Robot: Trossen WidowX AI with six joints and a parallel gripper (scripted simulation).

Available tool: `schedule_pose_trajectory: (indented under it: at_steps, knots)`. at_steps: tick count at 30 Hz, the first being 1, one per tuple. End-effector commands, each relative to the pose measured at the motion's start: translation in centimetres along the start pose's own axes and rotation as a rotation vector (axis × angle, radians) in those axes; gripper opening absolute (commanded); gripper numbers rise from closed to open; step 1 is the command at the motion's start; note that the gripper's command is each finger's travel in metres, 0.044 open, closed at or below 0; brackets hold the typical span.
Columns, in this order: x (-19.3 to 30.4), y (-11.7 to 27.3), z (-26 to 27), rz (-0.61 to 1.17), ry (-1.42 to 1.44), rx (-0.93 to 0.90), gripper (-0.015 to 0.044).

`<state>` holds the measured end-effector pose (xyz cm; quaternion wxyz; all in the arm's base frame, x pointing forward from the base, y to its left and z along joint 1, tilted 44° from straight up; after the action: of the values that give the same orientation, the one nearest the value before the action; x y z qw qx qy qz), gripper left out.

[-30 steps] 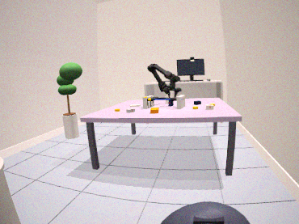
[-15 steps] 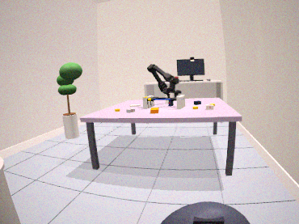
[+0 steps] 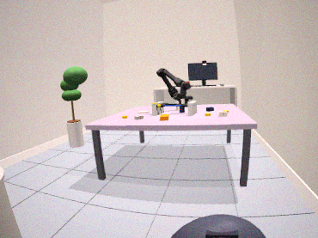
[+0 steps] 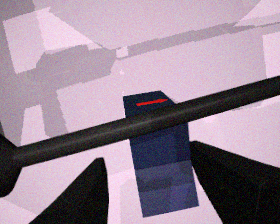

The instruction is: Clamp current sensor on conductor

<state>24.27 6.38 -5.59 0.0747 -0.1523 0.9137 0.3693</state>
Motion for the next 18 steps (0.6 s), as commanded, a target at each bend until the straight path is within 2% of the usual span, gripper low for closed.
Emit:
schedule_pose_trajectory:
  at_steps: [1,13,17,18]
  knots:
    - [-0.01,0.01,0.00,0.000,-0.001,0.000,0.0189]
    - [-0.01,0.01,0.00,0.000,-0.001,0.000,0.0109]
    - [0.16,0.28,-0.19,0.005,0.008,0.007,0.0004]
    - [0.18,0.31,-0.21,0.005,0.009,0.008,0.0000]
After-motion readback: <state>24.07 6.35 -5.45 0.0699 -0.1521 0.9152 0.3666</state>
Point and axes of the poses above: the point midway between the two fingers, 35 mm back from their tips, its own y axis back along the fingers, its own z axis across the jaws, x = y × z, the point moved 1 cm from there along y, back along the fingers, and after that the axes turned 11 degrees about y, right-handed, at the moved point
